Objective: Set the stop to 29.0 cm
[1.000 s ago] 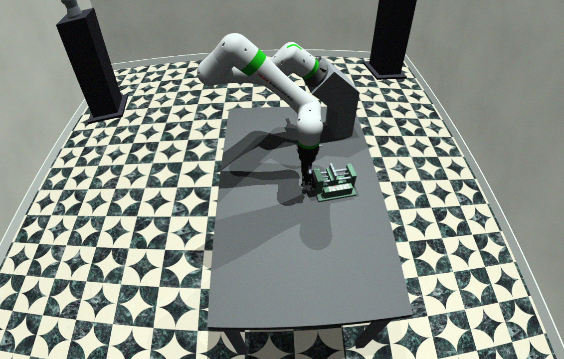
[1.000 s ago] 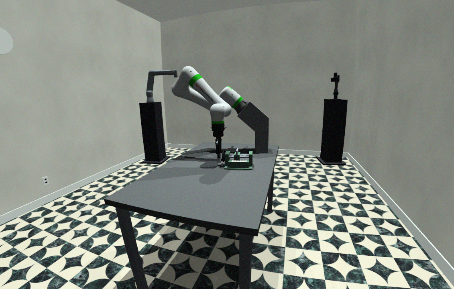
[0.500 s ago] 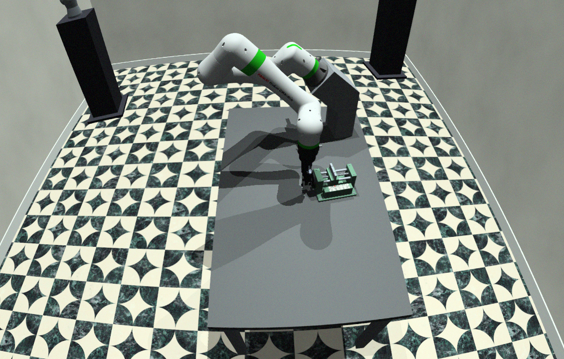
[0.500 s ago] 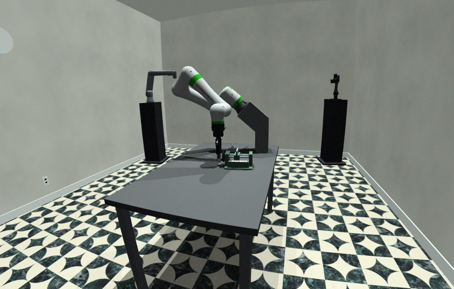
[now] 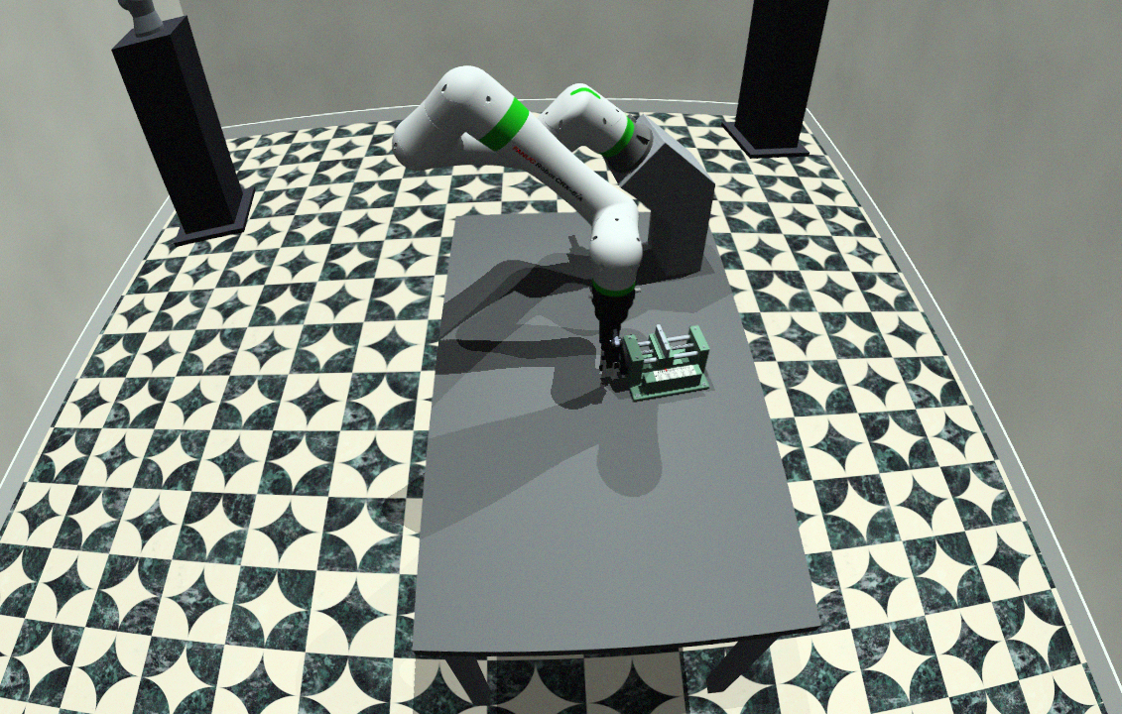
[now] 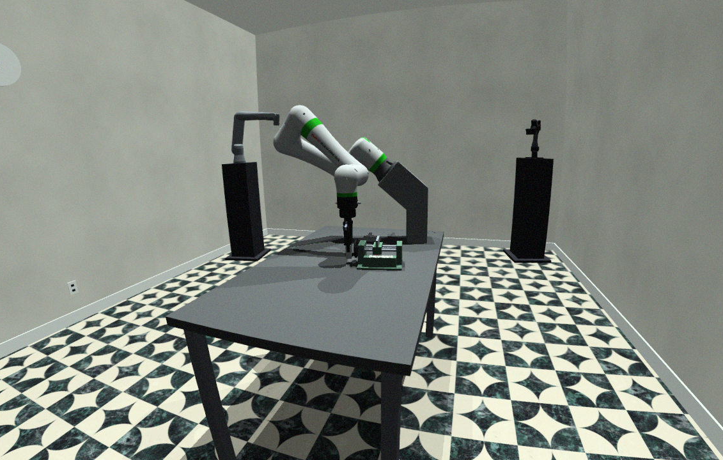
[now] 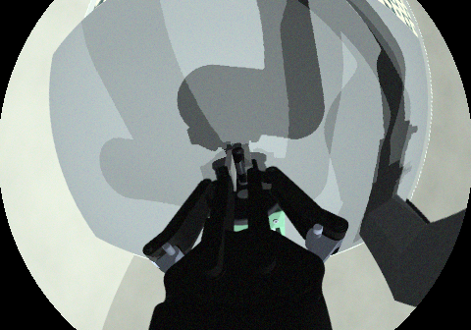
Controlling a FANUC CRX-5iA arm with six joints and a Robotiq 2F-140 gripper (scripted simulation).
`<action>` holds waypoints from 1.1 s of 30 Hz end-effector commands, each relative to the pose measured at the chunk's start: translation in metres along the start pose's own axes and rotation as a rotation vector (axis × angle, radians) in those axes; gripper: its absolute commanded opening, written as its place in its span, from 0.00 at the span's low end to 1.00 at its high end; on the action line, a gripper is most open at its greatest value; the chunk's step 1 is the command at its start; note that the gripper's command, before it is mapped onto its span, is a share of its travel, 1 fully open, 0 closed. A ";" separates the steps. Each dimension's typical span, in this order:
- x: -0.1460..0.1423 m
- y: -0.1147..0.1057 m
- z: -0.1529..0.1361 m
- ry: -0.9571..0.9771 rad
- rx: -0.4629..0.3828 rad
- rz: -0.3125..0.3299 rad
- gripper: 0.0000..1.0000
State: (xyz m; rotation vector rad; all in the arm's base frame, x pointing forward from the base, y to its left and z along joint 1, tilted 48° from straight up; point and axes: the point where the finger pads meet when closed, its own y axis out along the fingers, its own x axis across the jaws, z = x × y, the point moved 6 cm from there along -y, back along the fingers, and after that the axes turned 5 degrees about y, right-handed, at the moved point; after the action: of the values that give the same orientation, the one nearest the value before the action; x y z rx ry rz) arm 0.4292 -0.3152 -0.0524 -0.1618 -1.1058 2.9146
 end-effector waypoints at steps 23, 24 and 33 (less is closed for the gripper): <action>0.006 -0.001 0.000 0.000 0.000 0.000 0.04; 0.007 -0.001 0.000 0.000 0.000 0.000 0.04; 0.011 -0.002 0.001 0.000 0.000 0.000 0.04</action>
State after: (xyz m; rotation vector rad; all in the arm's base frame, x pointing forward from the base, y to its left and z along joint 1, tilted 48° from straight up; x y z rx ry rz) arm 0.4197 -0.3139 -0.0515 -0.1617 -1.1057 2.9144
